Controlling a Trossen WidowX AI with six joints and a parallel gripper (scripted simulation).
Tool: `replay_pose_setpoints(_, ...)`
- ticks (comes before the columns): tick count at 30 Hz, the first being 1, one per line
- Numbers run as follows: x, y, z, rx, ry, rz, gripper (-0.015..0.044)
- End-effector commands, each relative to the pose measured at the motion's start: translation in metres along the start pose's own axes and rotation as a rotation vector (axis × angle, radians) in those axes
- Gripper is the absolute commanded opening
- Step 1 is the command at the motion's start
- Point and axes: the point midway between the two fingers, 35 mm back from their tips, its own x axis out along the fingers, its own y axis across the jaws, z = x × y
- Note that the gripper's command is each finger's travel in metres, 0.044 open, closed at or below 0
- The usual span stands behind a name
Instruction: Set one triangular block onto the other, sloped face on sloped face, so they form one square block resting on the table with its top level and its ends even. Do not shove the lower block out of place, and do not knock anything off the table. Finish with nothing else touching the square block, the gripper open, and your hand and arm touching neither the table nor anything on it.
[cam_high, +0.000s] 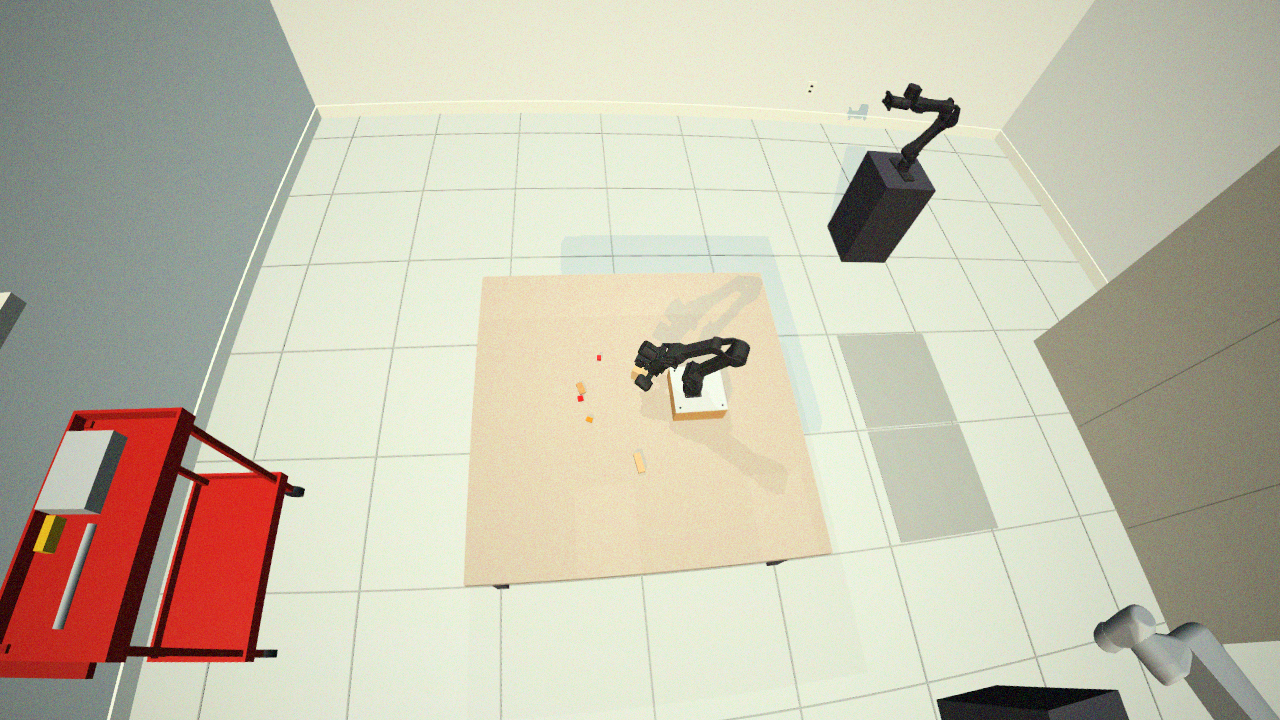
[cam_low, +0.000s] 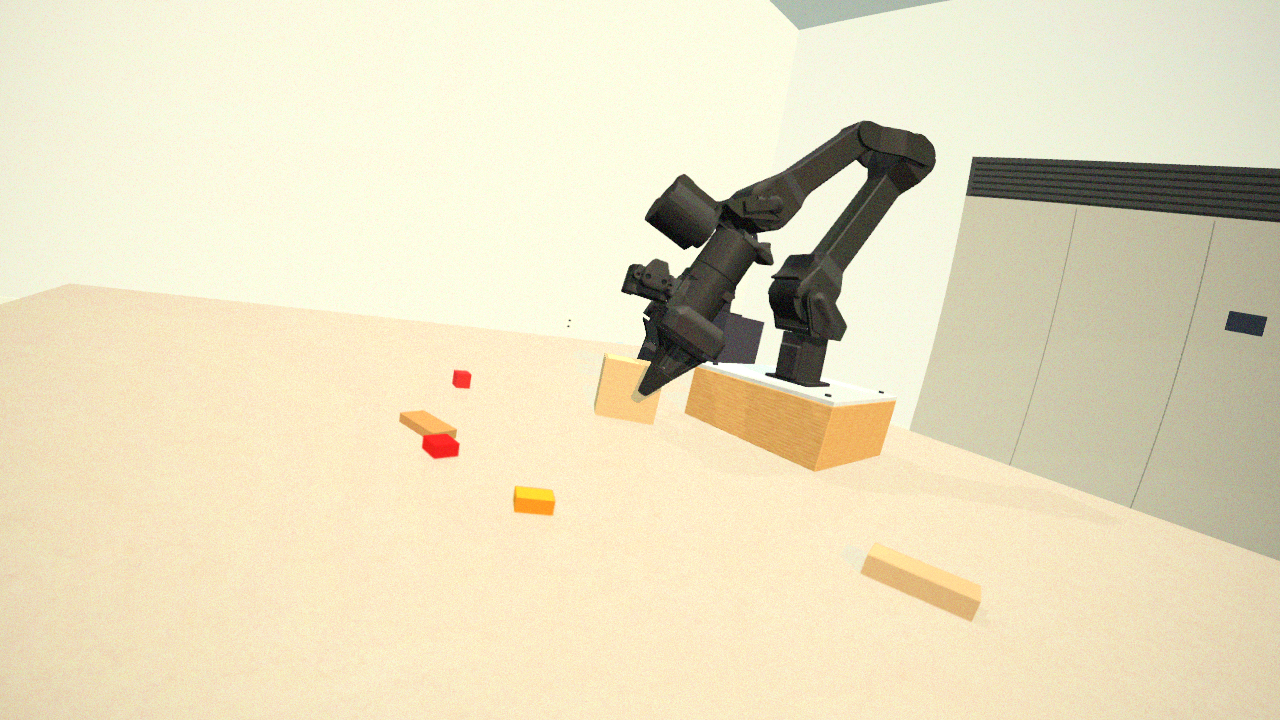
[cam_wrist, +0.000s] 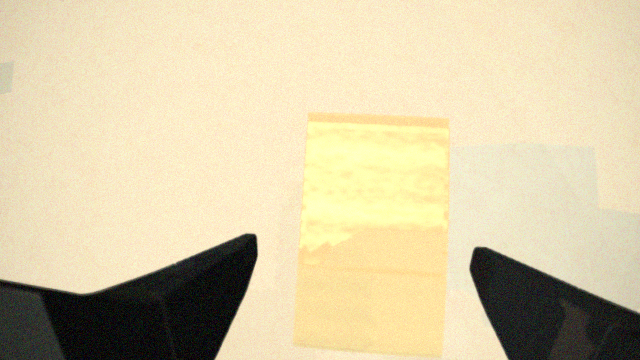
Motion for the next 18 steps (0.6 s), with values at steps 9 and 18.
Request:
replay_pose_setpoints(9, -0.013, 0.001, 0.005, 0.001, 0.0, -0.001, 0.044)
replay_pose_setpoints(18, -0.111, 0.0, 0.0, 0.0, 0.003, 0.0, 0.044)
